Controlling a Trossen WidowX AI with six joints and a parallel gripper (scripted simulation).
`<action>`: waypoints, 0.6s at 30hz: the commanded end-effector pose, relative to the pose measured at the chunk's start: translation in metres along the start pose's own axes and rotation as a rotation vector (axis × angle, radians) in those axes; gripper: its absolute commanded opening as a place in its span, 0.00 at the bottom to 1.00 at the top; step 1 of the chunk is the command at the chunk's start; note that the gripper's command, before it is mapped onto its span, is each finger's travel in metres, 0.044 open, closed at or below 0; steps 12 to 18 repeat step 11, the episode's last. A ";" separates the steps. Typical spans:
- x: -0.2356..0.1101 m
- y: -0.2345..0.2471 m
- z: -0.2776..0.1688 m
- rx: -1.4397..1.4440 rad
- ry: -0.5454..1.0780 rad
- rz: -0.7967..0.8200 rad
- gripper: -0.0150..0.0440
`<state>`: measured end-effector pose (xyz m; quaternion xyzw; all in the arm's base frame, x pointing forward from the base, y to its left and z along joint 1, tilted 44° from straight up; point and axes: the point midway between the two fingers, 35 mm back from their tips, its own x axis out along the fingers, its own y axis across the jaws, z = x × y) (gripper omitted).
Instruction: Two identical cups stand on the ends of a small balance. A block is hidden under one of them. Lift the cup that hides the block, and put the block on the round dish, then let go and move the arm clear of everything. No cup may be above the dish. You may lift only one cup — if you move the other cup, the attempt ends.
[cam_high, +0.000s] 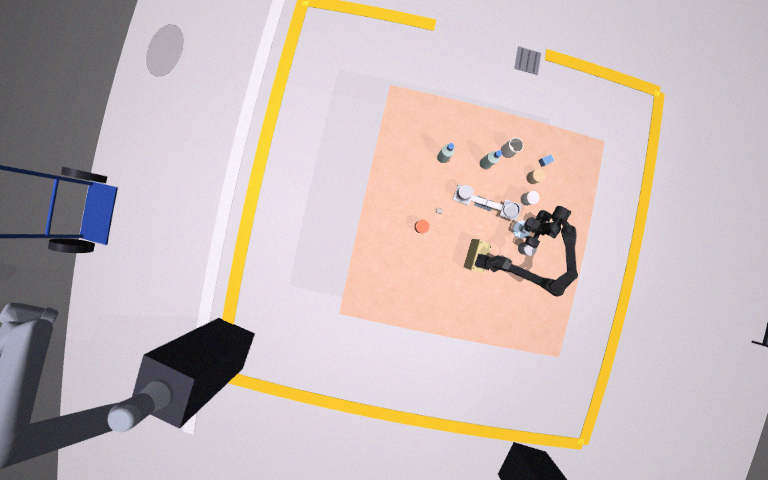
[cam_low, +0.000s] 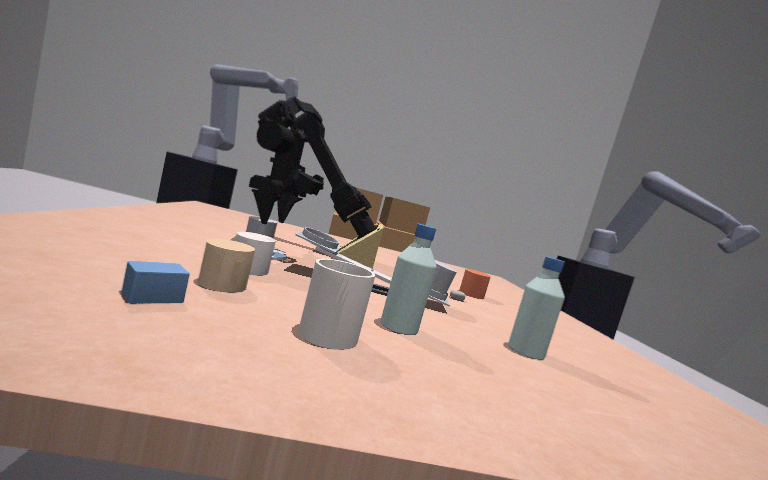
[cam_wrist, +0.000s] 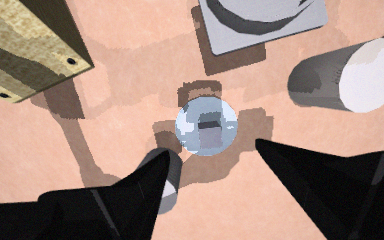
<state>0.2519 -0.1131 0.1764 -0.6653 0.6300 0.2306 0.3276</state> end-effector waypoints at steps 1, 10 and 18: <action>-0.029 0.000 -0.001 0.003 0.002 -0.010 1.00; -0.037 0.001 -0.002 0.002 0.003 -0.011 1.00; -0.037 0.001 -0.002 0.002 0.003 -0.011 1.00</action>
